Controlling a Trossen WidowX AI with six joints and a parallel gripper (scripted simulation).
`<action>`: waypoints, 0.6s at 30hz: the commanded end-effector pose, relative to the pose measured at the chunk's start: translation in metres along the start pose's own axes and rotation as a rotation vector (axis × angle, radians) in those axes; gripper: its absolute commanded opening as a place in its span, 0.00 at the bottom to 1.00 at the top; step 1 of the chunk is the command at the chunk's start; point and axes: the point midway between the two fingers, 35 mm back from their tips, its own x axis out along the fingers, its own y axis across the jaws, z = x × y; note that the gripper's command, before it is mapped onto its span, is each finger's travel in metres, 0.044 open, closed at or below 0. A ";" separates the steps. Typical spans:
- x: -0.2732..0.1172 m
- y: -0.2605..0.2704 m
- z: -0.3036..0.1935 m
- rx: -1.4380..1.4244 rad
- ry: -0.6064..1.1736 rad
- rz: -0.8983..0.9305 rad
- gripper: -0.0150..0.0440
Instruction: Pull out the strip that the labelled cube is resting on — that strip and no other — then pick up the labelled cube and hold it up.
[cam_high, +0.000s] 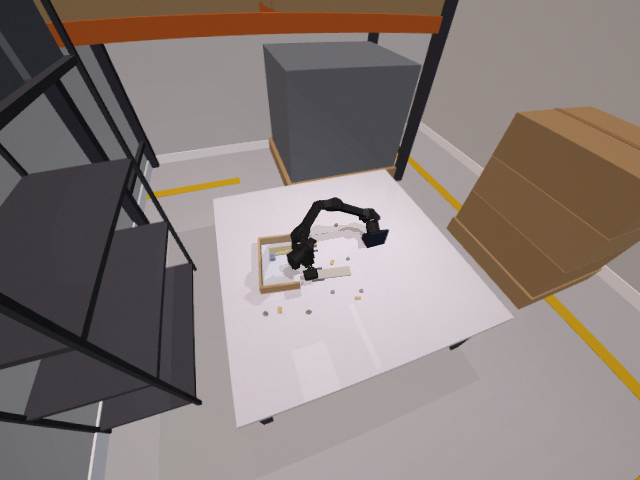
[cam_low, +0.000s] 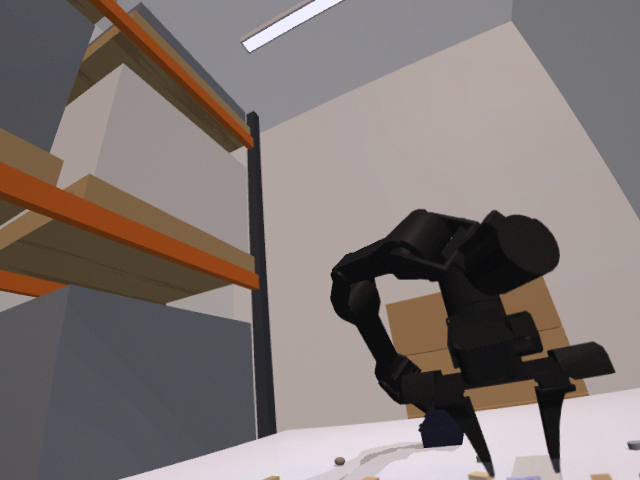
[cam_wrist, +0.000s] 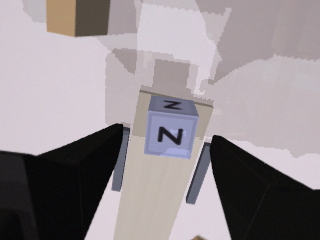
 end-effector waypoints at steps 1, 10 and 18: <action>0.010 -0.002 -0.002 -0.007 0.006 -0.007 0.68; 0.025 -0.002 -0.002 -0.006 0.006 -0.008 0.68; 0.032 -0.002 -0.003 -0.006 0.006 -0.009 0.68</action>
